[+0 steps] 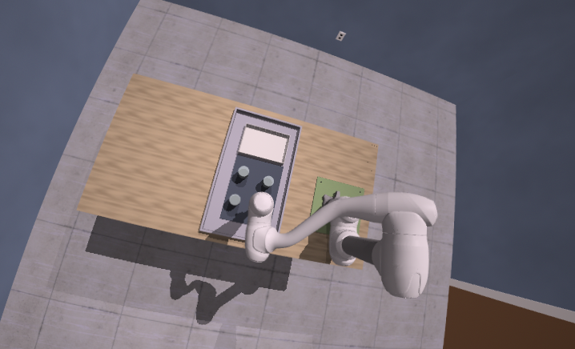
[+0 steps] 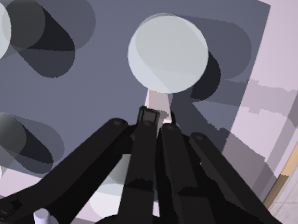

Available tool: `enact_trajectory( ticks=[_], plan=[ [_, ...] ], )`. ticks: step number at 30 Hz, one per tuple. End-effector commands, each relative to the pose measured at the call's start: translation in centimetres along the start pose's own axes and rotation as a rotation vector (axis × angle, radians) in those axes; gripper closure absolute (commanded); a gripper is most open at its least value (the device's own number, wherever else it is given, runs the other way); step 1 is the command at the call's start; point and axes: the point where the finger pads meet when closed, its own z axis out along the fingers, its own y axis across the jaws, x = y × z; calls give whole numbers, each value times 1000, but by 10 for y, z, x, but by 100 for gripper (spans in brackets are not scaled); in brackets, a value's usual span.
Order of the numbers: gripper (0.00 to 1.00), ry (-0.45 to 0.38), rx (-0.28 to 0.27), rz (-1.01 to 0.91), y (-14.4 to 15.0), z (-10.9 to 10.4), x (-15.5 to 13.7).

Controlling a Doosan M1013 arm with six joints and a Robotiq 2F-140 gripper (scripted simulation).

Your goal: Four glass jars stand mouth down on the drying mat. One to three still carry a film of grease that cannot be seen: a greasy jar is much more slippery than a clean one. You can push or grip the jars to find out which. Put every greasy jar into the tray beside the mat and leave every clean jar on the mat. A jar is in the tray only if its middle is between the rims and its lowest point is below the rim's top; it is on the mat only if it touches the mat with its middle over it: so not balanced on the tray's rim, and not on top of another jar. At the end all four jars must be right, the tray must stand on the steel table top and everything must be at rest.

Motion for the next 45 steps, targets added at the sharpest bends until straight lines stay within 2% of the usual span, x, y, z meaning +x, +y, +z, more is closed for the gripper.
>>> enact_trajectory(
  ticks=[1,45],
  plan=[
    [100,4,0,7,1,1,6],
    [100,4,0,7,1,-3,11]
  ],
)
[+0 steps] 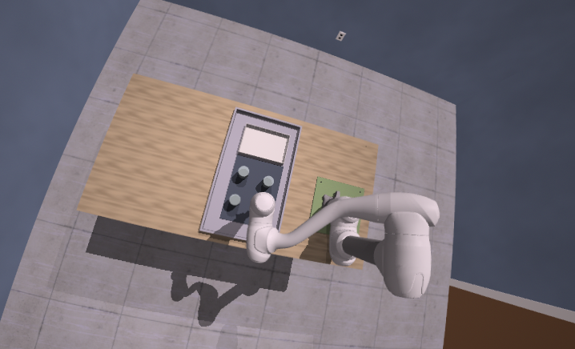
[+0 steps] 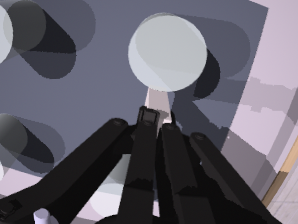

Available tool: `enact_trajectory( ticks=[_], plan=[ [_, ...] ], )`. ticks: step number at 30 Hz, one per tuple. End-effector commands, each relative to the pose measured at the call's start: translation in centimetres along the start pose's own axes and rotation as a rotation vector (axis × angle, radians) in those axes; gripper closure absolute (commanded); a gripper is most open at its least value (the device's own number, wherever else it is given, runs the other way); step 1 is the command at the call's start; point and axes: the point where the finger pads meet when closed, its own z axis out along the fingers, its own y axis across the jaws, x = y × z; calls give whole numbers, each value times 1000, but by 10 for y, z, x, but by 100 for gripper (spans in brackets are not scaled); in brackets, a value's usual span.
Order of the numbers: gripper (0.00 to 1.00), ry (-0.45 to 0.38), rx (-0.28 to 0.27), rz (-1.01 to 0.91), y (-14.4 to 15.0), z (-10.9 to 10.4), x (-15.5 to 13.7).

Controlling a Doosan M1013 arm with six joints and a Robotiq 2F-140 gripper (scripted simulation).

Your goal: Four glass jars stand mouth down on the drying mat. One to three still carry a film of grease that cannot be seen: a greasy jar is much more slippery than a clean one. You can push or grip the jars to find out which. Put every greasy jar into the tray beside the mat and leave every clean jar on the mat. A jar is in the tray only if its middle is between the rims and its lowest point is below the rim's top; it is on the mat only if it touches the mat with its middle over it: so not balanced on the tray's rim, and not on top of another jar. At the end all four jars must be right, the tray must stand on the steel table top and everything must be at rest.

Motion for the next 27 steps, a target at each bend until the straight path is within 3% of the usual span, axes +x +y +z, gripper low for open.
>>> enact_trajectory(
  ticks=[1,27],
  plan=[
    [100,8,0,7,1,1,7],
    [100,8,0,7,1,-2,10]
  ],
)
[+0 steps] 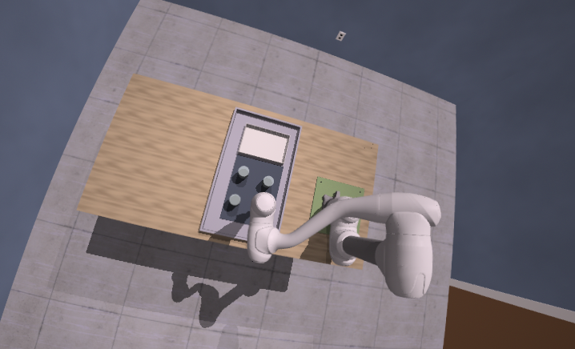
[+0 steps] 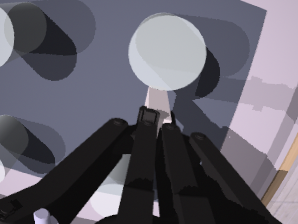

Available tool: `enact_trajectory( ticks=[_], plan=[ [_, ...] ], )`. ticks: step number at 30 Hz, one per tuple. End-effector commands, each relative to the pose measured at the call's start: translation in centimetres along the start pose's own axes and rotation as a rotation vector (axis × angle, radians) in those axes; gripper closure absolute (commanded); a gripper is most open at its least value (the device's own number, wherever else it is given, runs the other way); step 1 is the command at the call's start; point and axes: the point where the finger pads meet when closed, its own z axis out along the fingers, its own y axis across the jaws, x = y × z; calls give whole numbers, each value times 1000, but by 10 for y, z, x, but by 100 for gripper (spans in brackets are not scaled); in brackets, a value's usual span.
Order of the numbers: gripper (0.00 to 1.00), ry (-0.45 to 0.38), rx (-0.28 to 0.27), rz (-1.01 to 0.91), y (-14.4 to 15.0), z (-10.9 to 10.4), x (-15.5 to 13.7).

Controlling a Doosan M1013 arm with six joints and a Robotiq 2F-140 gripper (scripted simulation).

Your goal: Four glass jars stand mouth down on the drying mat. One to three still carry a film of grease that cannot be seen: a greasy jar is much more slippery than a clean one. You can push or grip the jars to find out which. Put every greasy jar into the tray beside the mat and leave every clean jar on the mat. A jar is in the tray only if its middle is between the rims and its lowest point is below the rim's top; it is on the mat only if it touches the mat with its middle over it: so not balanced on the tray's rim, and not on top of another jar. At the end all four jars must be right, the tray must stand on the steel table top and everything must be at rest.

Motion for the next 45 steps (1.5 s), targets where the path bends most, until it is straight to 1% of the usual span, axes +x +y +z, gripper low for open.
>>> enact_trajectory(
  ticks=[1,7,16,18,22,45],
  plan=[
    [100,8,0,7,1,1,7],
    [100,8,0,7,1,0,7],
    [100,8,0,7,1,8,-15],
    [100,8,0,7,1,8,-15],
    [100,8,0,7,1,11,-24],
    [100,8,0,7,1,11,-24]
  ],
)
